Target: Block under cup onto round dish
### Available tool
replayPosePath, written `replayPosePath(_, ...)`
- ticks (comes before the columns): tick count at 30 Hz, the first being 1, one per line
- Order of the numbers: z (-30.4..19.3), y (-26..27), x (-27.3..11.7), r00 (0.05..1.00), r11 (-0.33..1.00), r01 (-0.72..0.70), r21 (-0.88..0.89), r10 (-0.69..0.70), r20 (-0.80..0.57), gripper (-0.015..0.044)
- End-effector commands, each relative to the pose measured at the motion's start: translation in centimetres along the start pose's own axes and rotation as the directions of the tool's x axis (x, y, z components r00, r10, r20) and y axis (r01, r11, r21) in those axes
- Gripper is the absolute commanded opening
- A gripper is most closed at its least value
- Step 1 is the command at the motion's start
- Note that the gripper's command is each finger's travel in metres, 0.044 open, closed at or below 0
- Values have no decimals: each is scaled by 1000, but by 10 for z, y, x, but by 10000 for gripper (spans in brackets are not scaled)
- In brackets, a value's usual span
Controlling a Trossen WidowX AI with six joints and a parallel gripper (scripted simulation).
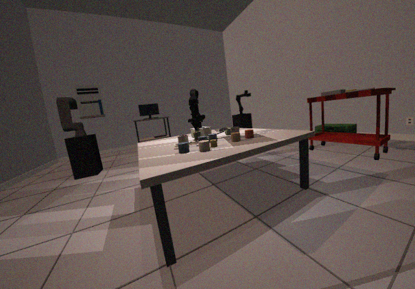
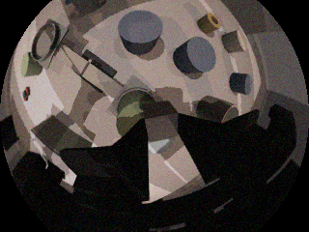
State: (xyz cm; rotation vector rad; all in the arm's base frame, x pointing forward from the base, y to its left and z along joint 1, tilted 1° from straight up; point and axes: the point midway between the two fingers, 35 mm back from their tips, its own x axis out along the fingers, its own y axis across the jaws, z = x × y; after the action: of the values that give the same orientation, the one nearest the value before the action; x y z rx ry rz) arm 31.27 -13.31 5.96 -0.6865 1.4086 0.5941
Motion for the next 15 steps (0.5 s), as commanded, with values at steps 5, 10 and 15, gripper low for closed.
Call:
replayPosePath(5,-44,-9,13,1000,1000,-11,29,11,-8,0)
replayPosePath(10,-68,-11,19,1000,999,-16,42,17,-16,0)
replayPosePath(15,-95,-10,28,999,999,-26,30,27,-23,0)
